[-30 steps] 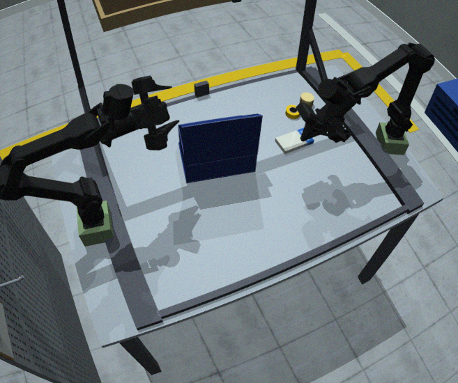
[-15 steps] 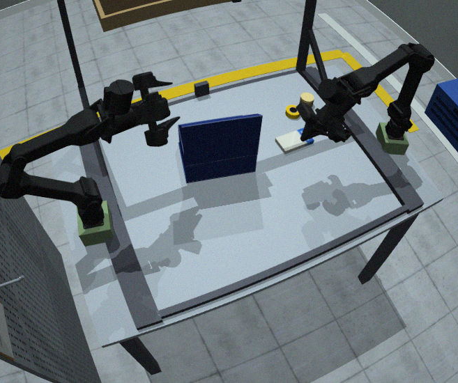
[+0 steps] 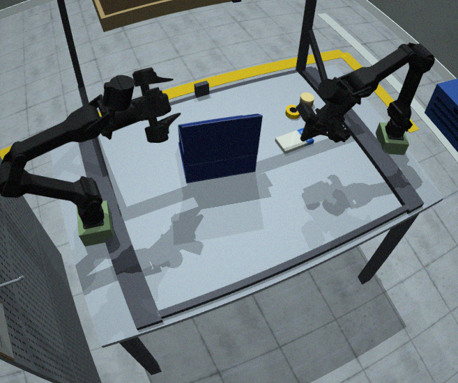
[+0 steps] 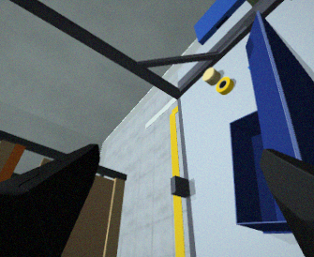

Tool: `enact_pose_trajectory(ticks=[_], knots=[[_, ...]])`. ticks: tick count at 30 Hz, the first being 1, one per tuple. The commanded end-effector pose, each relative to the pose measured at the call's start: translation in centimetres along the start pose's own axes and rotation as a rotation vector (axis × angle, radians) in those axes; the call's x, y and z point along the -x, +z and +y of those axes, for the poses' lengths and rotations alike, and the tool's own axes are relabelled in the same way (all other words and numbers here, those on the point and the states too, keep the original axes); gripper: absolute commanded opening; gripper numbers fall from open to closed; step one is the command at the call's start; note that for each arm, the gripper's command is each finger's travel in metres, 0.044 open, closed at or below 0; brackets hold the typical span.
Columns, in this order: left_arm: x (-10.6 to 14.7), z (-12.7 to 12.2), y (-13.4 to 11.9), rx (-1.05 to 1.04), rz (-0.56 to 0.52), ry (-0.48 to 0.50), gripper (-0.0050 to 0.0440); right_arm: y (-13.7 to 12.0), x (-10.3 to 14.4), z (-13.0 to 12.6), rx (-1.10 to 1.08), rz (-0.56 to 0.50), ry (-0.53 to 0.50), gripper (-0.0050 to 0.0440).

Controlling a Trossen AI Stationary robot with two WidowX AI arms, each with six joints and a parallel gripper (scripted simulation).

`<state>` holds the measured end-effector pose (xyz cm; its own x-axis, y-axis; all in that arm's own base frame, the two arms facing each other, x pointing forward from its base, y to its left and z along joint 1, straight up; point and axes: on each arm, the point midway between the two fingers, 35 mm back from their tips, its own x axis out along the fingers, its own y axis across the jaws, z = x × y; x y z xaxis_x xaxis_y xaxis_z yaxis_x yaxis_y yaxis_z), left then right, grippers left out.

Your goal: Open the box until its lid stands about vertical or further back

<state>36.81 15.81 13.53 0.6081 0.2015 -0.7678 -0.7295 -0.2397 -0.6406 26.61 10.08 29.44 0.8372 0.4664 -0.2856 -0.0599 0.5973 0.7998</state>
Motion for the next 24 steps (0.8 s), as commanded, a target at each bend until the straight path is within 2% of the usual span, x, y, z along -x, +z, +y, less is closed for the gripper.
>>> enact_pose_trajectory(ticks=[1, 24], knots=[[0.7, -0.9, 0.0, 0.001, -0.003, -0.030, -0.0050, 0.7, 0.3, 1.1, 0.003, -0.014, 0.016, 0.0440], [0.7, -0.9, 0.0, 0.001, -0.003, -0.030, -0.0050, 1.7, 0.4, 2.7, 0.003, -0.015, 0.016, 0.0440]])
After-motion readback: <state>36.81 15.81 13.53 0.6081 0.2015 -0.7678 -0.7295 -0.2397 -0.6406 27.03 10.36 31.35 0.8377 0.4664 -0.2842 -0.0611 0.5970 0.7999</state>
